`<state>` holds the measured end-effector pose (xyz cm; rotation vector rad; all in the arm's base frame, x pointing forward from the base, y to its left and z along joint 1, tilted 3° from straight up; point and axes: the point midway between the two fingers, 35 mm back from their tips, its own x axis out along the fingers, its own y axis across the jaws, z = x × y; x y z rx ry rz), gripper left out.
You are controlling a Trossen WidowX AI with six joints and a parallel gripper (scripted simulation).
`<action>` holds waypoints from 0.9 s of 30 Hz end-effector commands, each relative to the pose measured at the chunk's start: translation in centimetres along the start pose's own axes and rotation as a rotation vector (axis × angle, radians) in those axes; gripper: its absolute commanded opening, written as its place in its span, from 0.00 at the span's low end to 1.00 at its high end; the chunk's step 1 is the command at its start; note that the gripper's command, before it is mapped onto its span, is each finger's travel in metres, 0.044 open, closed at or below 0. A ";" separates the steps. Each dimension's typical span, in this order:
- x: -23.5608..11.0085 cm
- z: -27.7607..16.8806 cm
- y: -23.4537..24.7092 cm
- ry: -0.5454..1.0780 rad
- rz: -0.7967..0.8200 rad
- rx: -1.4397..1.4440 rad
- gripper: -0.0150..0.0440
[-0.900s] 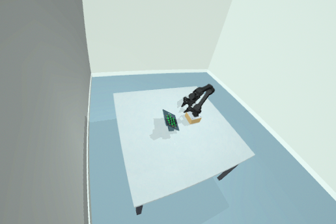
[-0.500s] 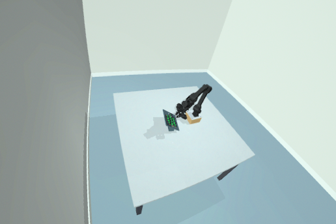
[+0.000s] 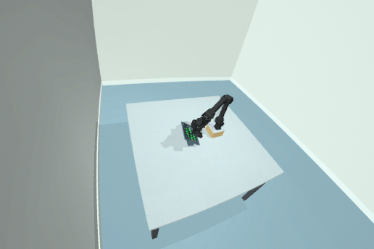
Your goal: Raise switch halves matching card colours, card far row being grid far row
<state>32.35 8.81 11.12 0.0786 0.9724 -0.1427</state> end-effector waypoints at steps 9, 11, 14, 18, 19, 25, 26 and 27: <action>1.5 0.1 0.1 -0.001 0.008 -0.004 0.25; 1.8 0.1 0.1 -0.001 0.008 -0.004 0.25; 2.3 0.1 0.1 -0.001 0.008 -0.004 0.25; 2.6 0.1 0.1 -0.001 0.008 -0.004 0.25; 2.6 0.1 0.1 -0.001 0.008 -0.004 0.25; 2.6 0.1 0.1 -0.001 0.008 -0.004 0.25; 2.6 0.1 0.1 -0.001 0.008 -0.004 0.25; 2.6 0.1 0.1 -0.001 0.008 -0.004 0.25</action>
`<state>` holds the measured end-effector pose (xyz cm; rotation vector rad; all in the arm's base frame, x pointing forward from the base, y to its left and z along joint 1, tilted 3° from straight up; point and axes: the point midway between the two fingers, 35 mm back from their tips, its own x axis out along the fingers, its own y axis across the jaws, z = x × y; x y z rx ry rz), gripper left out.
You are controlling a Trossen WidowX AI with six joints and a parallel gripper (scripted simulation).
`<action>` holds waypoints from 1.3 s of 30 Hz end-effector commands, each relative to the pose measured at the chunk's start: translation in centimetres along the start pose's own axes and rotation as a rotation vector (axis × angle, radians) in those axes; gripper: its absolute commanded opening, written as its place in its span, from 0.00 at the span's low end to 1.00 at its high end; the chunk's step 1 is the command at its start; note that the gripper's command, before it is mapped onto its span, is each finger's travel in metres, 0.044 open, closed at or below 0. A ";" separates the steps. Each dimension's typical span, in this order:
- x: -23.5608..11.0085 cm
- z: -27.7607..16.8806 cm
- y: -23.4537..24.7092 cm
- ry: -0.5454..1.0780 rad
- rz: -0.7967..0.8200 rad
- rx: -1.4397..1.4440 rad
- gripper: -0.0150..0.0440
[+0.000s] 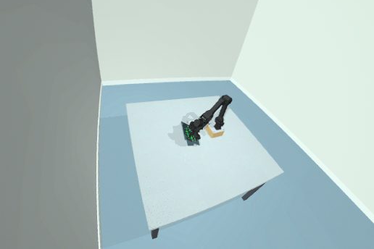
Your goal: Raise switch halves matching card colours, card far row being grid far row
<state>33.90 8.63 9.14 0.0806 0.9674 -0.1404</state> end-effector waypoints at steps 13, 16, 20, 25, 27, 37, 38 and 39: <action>0.1 -0.1 0.1 0.003 0.005 -0.005 0.25; 0.2 -0.1 0.1 0.003 0.005 -0.005 0.25; 0.2 -0.1 0.1 0.003 0.005 -0.005 0.25; 0.3 -0.1 0.1 0.003 0.005 -0.005 0.25; 0.3 -0.1 0.1 0.003 0.005 -0.005 0.25; 0.4 -0.1 0.1 0.003 0.005 -0.005 0.25; 0.4 -0.1 0.1 0.003 0.005 -0.005 0.25; 0.5 -0.1 0.1 0.003 0.005 -0.005 0.25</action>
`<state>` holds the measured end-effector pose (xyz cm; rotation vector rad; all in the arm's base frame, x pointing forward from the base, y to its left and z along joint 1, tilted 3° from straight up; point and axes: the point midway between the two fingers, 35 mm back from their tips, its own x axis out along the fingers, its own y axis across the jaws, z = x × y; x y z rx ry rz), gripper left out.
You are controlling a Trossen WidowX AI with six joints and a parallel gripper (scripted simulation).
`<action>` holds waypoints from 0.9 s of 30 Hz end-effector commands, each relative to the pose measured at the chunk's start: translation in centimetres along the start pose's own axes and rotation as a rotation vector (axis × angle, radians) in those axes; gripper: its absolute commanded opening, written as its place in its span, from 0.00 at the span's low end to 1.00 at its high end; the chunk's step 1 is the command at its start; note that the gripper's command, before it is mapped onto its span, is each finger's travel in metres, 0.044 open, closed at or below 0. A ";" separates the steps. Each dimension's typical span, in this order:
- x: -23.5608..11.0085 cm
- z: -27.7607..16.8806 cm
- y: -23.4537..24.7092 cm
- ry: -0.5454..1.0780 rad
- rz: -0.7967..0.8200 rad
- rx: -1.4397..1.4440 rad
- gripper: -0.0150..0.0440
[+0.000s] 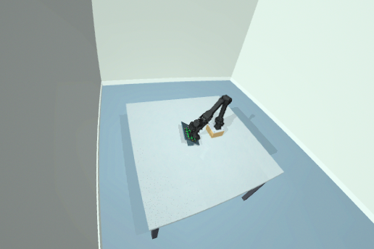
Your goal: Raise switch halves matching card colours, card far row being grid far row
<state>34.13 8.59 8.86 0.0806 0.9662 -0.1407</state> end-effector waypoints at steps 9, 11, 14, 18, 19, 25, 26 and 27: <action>0.2 -0.1 0.1 0.004 0.005 -0.005 0.25; 0.2 -0.1 0.1 0.004 0.005 -0.005 0.25; 0.3 -0.1 0.1 0.004 0.005 -0.005 0.25; -1.6 0.0 0.1 -0.004 0.002 -0.002 0.25; -3.0 0.0 0.2 -0.009 0.003 -0.002 0.25; -6.2 -0.3 0.1 -0.018 0.006 -0.005 0.25; -6.2 -0.3 0.1 -0.018 0.006 -0.005 0.25; -6.2 -0.3 0.1 -0.018 0.006 -0.005 0.25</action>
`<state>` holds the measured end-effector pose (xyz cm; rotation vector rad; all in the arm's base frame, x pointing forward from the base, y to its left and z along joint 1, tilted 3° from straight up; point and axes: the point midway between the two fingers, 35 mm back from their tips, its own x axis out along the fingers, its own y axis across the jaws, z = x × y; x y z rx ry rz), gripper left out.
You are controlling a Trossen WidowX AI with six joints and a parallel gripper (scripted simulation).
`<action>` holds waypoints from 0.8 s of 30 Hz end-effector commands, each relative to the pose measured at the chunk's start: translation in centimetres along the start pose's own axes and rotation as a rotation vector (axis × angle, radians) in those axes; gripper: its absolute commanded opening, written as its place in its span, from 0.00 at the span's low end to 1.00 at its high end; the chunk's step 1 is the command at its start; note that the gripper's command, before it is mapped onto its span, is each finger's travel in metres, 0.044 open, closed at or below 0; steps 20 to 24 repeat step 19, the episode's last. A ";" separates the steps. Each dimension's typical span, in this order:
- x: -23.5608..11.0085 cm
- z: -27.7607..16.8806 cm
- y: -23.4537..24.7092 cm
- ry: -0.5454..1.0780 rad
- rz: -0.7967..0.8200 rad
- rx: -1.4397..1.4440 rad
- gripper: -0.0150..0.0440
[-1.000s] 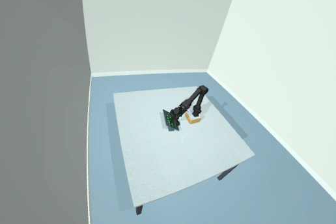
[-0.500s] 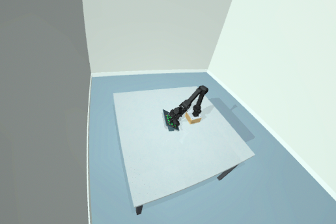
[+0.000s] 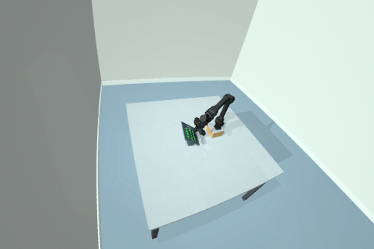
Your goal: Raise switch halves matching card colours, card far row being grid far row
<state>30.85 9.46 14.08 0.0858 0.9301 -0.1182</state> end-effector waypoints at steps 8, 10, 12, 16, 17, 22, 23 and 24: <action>-0.8 -5.3 -4.8 0.021 -0.021 -0.003 0.25; -0.8 -5.5 -4.9 0.021 -0.021 -0.004 0.25; -0.8 -5.5 -4.9 0.021 -0.021 -0.004 0.25; -0.8 -5.5 -4.9 0.021 -0.021 -0.004 0.25; -0.8 -5.5 -4.9 0.021 -0.021 -0.004 0.25; -0.8 -5.5 -4.9 0.021 -0.021 -0.004 0.25; -0.8 -5.5 -4.9 0.021 -0.021 -0.004 0.25; -0.8 -5.5 -4.9 0.021 -0.021 -0.004 0.25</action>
